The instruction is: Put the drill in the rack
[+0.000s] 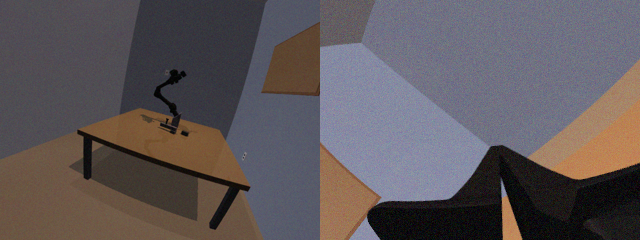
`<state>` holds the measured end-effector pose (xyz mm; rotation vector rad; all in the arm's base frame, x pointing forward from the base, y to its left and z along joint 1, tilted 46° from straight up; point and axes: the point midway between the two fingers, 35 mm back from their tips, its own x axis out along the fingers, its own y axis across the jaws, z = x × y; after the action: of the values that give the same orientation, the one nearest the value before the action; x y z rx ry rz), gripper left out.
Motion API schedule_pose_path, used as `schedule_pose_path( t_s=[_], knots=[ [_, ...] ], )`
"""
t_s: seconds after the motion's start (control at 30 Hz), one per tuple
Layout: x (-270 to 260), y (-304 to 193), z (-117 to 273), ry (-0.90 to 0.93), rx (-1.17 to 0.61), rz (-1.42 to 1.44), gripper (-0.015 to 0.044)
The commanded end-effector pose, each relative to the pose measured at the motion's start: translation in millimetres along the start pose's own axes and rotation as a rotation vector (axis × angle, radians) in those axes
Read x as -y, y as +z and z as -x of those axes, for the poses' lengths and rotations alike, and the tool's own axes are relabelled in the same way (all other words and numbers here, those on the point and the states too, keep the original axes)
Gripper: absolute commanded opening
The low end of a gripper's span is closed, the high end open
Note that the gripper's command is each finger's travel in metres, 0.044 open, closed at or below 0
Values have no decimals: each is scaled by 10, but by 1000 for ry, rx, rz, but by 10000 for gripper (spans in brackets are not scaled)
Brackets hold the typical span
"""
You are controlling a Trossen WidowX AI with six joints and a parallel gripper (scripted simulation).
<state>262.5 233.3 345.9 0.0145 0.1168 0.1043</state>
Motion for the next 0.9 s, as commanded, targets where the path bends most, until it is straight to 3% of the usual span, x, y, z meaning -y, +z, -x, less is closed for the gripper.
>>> schedule_pose_path(
  t_s=[0.0,0.17,0.33,0.5,0.73,0.87],
  knots=[
    [281,-408,-329,-120,-125,74,0],
    [813,-1041,-641,-301,-350,161,0],
    [1457,-1635,-707,-499,-600,207,0],
    [2102,-2140,-511,-711,-866,213,0],
    [2820,-2608,95,-1015,-1247,169,0],
    [2871,-2635,164,-1043,-1283,165,0]
  ],
)
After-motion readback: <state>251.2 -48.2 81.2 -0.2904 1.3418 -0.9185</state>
